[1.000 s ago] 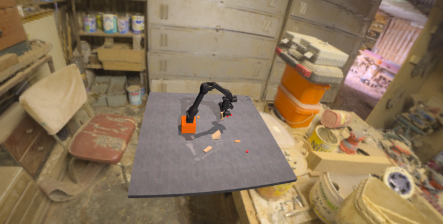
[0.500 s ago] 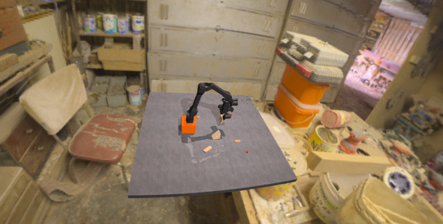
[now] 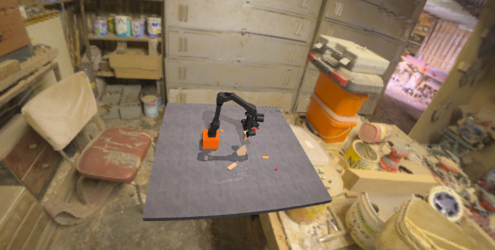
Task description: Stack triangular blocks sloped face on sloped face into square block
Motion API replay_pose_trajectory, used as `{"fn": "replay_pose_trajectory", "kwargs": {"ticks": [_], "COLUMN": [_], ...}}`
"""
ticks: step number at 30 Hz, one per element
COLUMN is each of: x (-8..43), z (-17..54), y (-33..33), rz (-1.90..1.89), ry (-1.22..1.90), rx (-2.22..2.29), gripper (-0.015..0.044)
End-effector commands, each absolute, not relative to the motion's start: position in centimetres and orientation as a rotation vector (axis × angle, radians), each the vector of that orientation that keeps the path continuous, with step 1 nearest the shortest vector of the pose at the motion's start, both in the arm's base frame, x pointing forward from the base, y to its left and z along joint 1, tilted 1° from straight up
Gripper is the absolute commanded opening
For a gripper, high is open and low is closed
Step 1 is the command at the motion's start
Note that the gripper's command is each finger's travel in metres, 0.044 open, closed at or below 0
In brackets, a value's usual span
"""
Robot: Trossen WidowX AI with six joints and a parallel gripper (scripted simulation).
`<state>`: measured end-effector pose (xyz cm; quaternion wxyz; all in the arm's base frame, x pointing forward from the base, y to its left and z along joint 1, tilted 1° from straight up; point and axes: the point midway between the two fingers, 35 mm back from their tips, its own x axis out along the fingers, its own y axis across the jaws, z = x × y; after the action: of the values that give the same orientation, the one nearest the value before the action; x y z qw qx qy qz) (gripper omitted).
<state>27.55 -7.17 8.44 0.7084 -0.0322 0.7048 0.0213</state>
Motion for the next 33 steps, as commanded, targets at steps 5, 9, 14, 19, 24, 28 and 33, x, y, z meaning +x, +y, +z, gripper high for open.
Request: {"fn": "replay_pose_trajectory", "kwargs": {"ticks": [5,9,14,19,24,28,33], "x": [24.5,23.0,21.0,18.8,16.9,17.0,18.1], "z": [9.3,9.6,9.9,10.1,10.3,10.0,7.9], "y": [-9.7,-10.7,-11.8,-12.8,-13.3,-13.4,-13.5], "rz": [0.048,0.047,0.046,0.045,0.045,0.045,0.045], "ry": [1.565,1.567,1.568,1.571,1.573,1.573,1.572], "rx": [-0.078,-0.079,-0.08,-0.08,-0.081,-0.081,-0.081], "gripper": [0.0,0.0,0.0,0.0,0.0,0.0,0.0]}}
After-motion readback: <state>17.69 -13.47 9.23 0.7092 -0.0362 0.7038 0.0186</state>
